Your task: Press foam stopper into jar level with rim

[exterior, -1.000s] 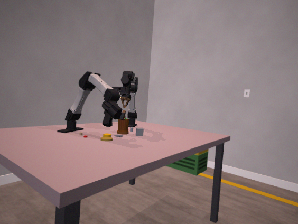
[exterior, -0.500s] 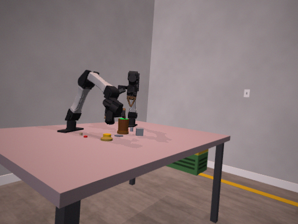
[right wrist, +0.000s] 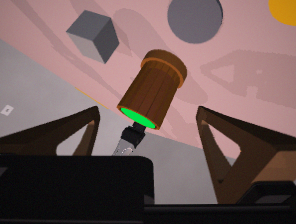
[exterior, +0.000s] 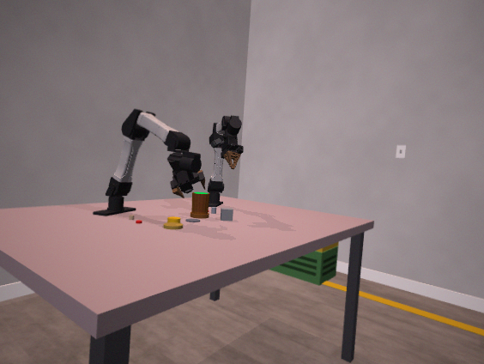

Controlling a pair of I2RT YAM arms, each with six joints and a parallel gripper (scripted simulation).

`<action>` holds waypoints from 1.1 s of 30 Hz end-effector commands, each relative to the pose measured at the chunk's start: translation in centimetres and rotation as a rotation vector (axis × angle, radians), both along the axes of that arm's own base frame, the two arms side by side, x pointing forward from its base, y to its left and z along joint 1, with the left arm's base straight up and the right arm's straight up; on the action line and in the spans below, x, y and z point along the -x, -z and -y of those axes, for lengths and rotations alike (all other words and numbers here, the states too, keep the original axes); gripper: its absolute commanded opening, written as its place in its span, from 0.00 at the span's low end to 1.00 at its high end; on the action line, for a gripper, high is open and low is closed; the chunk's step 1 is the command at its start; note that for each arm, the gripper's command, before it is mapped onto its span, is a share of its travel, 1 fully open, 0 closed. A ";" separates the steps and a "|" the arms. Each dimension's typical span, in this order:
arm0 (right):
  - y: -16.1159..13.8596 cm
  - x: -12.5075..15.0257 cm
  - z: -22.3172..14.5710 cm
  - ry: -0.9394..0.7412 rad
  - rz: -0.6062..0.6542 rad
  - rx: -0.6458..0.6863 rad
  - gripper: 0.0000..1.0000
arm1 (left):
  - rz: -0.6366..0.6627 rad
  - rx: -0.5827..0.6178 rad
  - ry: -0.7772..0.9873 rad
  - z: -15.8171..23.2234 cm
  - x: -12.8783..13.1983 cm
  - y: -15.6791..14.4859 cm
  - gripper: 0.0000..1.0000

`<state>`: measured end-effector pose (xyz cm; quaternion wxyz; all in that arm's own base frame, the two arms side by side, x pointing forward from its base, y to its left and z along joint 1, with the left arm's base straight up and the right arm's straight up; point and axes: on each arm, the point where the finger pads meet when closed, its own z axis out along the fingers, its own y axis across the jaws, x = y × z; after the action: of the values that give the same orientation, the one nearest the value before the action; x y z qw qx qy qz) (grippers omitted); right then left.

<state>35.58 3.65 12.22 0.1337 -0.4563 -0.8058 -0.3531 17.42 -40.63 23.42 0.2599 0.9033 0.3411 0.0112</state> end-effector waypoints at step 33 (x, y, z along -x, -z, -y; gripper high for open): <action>-7.6 -5.2 1.8 -0.277 0.860 0.598 0.98 | -0.013 0.653 -0.898 -13.5 -17.5 -8.6 0.00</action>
<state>40.04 1.95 18.24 -0.2370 -0.2169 -0.9097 -0.2631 33.60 -28.85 30.17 0.4546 0.5968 0.6611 0.0109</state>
